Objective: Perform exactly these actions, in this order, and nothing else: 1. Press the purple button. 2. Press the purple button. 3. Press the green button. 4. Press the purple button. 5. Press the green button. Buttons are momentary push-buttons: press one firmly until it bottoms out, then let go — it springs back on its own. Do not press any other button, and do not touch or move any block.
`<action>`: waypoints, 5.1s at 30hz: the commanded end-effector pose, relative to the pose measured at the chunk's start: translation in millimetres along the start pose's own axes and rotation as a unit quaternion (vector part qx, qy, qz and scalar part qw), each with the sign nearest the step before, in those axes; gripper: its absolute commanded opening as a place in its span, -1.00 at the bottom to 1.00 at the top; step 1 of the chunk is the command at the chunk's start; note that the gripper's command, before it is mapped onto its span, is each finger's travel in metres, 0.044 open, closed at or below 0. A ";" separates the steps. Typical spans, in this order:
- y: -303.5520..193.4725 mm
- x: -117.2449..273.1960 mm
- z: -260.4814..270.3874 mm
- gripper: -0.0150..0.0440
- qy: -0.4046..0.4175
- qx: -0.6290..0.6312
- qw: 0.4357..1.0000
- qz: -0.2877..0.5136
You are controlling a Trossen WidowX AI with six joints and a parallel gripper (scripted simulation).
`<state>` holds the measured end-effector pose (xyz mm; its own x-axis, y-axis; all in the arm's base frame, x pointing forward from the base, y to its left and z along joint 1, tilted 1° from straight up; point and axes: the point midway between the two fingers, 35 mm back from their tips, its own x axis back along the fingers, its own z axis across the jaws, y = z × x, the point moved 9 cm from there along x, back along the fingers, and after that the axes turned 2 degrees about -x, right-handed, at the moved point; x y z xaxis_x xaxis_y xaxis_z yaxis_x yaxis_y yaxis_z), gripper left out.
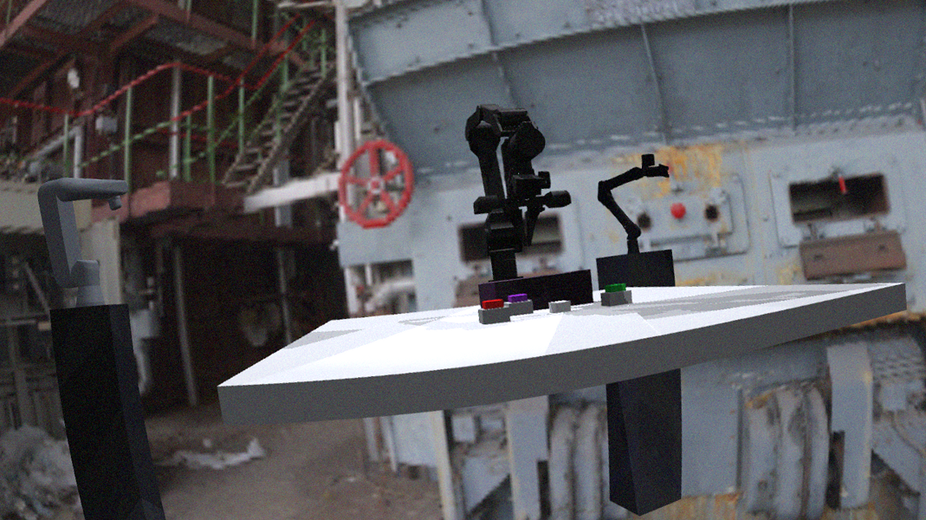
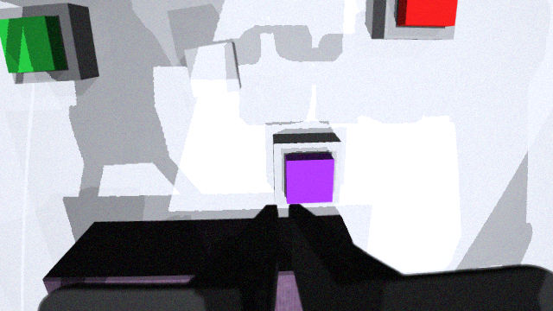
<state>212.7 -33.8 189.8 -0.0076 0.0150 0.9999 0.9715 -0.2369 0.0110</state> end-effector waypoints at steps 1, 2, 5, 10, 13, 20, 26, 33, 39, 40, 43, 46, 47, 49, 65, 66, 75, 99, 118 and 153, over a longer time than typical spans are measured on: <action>-28.7 -6.2 -24.9 -0.42 -0.003 0.005 1.000 0.001; -28.7 -6.2 -24.9 -0.42 -0.003 0.005 1.000 0.001; -28.7 -6.2 -24.9 -0.42 -0.003 0.005 1.000 0.001; -26.6 -45.5 -25.2 -0.42 -0.003 0.005 1.000 0.001; -28.9 -68.2 -25.2 -0.42 -0.003 0.005 1.000 0.001; -28.8 -69.2 -25.2 -0.42 -0.003 0.005 1.000 0.001; -28.3 -78.7 -25.3 -0.42 -0.003 0.005 1.000 0.001; -28.4 -89.9 -25.4 -0.42 -0.003 0.005 1.000 0.001; -29.0 -99.3 -25.4 -0.42 -0.003 0.005 1.000 0.001; -29.1 -100.6 -25.4 -0.42 -0.003 0.005 1.000 0.001; -29.2 -101.6 -25.4 -0.42 -0.003 0.005 1.000 0.001; -29.2 -101.6 -25.4 -0.42 -0.003 0.005 1.000 0.001; -29.2 -101.6 -25.4 -0.42 -0.003 0.005 1.000 0.001; -29.2 -101.6 -25.4 -0.42 -0.003 0.005 1.000 0.001; -28.4 -97.9 -25.1 -0.42 -0.001 0.004 1.000 -0.003; -28.1 -90.3 -25.2 -0.42 -0.002 0.004 1.000 -0.002; -27.6 -58.2 -25.2 -0.42 -0.003 0.005 1.000 0.001; 57.7 -1.9 140.9 -0.42 0.007 0.005 1.000 -0.003; 58.9 -65.4 154.1 -0.42 0.007 0.005 1.000 -0.003; 58.9 -97.8 154.5 -0.42 0.007 0.005 1.000 -0.003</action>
<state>307.5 100.8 93.1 -0.0242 0.0037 0.9997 0.9743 -0.2237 0.0244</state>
